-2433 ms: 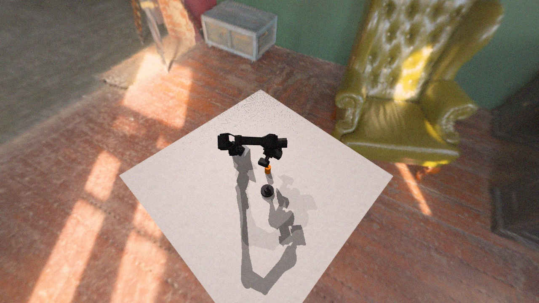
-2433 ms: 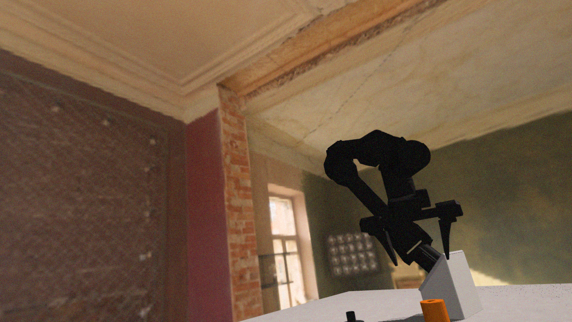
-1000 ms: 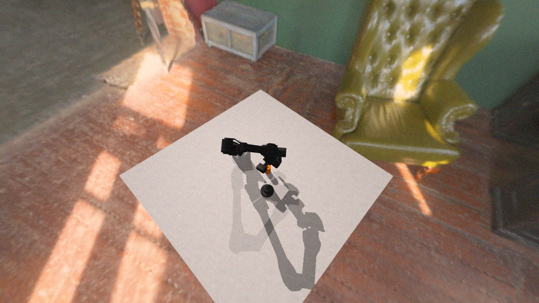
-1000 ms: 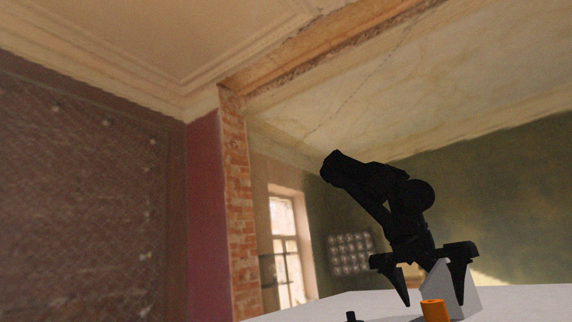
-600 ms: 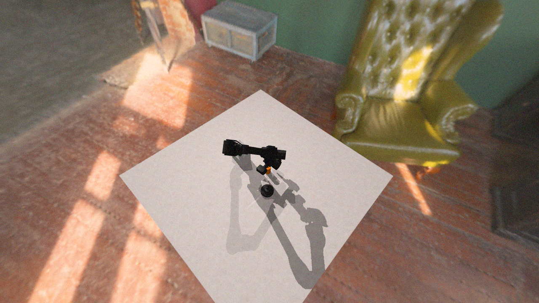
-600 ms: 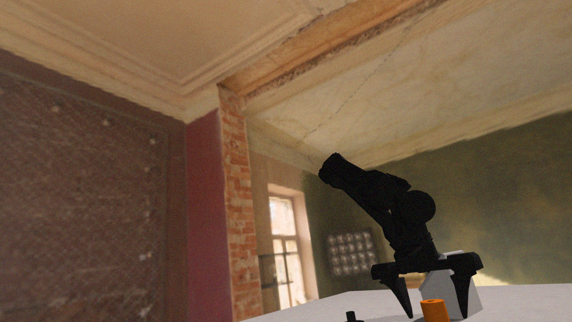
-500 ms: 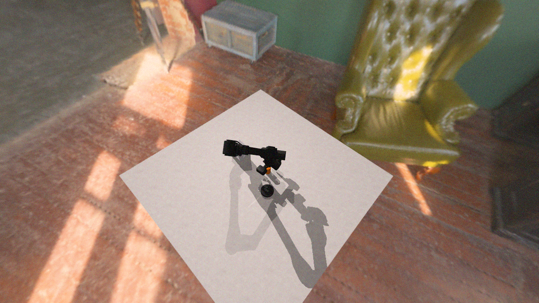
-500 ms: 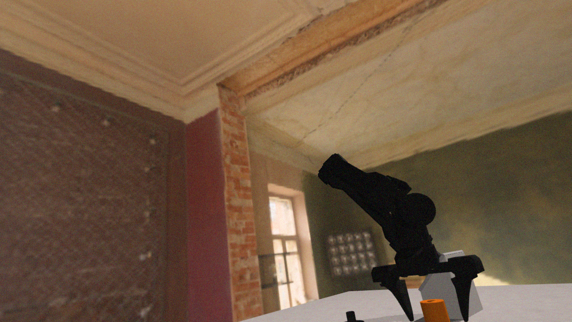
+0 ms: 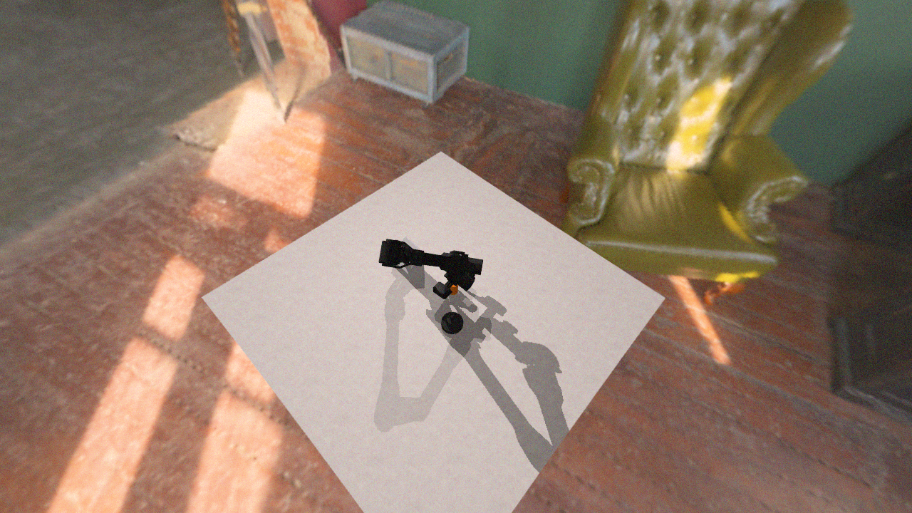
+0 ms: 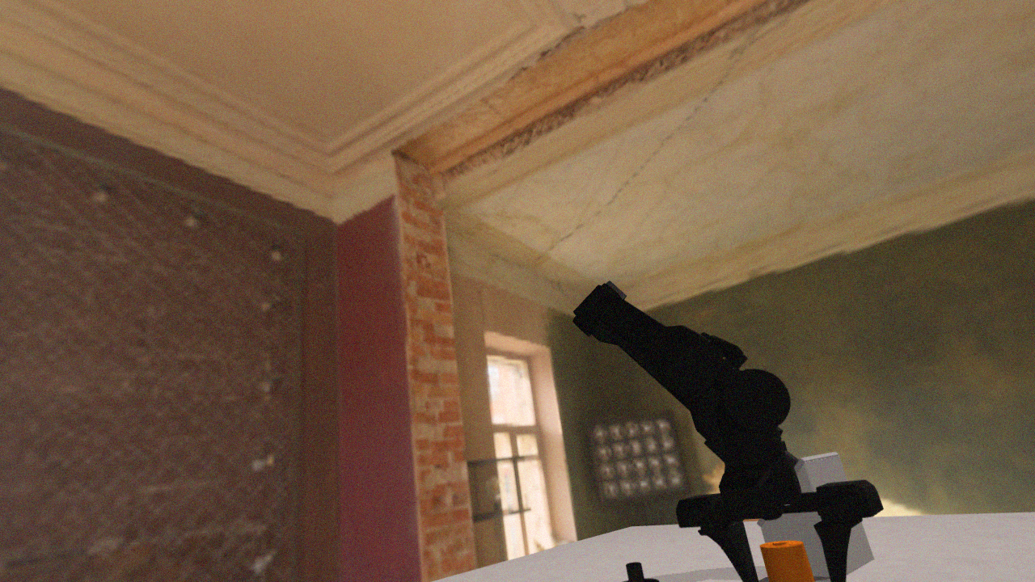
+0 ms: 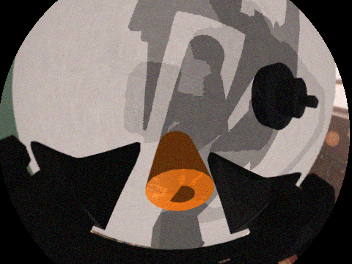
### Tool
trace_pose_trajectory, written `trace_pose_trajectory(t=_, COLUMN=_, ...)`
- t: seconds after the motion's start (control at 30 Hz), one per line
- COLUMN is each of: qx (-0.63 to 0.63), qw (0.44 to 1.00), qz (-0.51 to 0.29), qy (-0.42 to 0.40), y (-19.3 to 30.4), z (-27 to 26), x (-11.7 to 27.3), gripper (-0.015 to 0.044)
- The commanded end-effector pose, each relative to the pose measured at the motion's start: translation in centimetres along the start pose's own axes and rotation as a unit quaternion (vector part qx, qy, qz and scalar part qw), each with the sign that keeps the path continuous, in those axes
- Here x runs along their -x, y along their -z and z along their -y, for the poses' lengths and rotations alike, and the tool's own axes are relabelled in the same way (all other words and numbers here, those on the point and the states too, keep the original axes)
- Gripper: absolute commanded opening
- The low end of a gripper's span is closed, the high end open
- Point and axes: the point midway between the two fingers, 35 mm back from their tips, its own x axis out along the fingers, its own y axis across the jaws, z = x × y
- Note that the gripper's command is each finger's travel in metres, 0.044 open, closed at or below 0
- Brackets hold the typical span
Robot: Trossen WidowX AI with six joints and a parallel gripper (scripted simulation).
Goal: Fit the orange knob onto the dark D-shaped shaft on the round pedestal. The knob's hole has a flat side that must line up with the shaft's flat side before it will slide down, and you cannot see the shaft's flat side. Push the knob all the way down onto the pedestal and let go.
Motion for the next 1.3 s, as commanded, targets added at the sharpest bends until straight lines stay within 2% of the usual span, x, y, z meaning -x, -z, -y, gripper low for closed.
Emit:
trace_pose_trajectory(t=0.0, qx=0.002, qw=1.000, qz=-0.001, qy=0.002, y=0.0, z=0.0, x=-0.2, gripper=0.0282)
trace_pose_trajectory(t=0.13, qx=0.002, qw=1.000, qz=-0.001, qy=0.002, y=0.0, z=0.0, x=-0.2, gripper=0.0177)
trace_pose_trajectory(t=0.3, qx=0.002, qw=1.000, qz=-0.001, qy=0.002, y=0.0, z=0.0, x=-0.2, gripper=0.0144)
trace_pose_trajectory(t=0.5, qx=0.003, qw=1.000, qz=0.000, qy=0.000, y=-0.6, z=-0.3, x=1.8, gripper=0.0000)
trace_pose_trajectory(t=1.1, qx=0.003, qw=1.000, qz=-0.001, qy=-0.001, y=-0.5, z=-0.9, x=13.5, gripper=0.0000)
trace_pose_trajectory(t=1.27, qx=0.003, qw=1.000, qz=-0.001, qy=-0.001, y=-0.4, z=-0.9, x=13.9, gripper=0.0000)
